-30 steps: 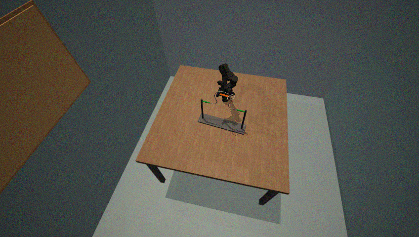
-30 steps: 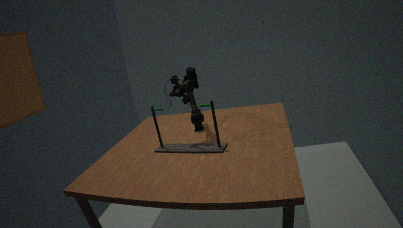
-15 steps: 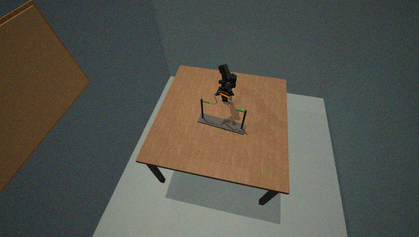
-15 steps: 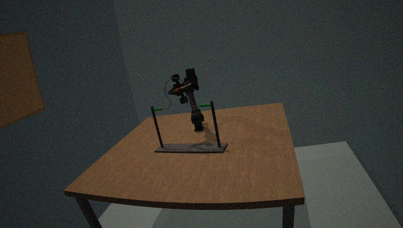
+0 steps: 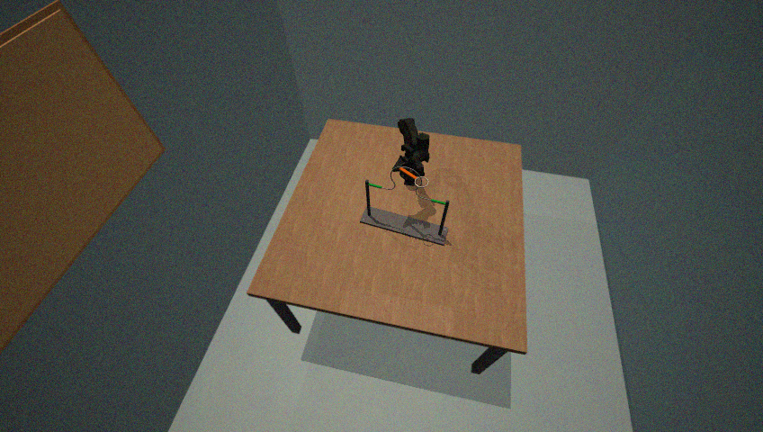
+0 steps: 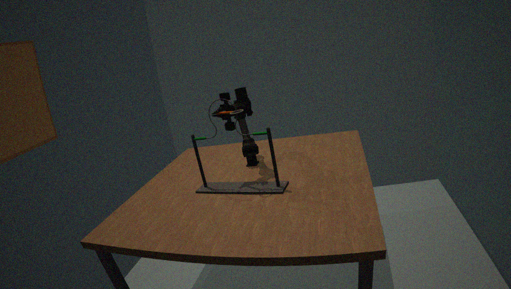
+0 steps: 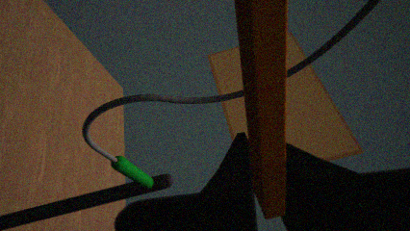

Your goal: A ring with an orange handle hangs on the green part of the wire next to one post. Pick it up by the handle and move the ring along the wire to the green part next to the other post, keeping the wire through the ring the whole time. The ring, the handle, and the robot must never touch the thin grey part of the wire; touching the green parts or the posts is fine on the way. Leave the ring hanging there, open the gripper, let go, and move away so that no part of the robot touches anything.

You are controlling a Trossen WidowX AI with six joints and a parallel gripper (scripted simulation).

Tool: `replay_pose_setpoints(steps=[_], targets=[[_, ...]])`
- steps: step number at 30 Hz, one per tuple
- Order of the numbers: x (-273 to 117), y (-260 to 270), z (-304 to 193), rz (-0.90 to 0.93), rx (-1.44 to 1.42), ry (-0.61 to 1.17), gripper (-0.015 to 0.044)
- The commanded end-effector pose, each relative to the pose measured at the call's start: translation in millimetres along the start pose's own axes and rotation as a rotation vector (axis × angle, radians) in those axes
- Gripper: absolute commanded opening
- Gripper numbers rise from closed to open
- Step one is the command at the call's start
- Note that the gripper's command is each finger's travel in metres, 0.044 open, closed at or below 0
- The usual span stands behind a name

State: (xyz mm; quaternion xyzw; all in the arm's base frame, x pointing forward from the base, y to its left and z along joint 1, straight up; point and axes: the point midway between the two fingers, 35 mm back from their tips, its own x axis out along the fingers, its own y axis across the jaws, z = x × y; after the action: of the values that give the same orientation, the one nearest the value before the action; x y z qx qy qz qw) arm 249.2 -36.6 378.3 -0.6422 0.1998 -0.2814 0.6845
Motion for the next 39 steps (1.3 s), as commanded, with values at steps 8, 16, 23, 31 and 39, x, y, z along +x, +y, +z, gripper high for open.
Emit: replay_pose_setpoints(steps=[8,16,23,31,39], targets=[[-9,-9,-1,-0.079,-0.113,0.056,-0.015],[-10,-14,0,-0.139,-0.201,0.048,-0.015],[-10,-18,1,-0.199,-0.287,0.036,-0.015],[-10,-22,2,-0.258,-0.368,0.026,-0.015],[-10,-21,1,-0.289,-0.411,0.02,-0.015]])
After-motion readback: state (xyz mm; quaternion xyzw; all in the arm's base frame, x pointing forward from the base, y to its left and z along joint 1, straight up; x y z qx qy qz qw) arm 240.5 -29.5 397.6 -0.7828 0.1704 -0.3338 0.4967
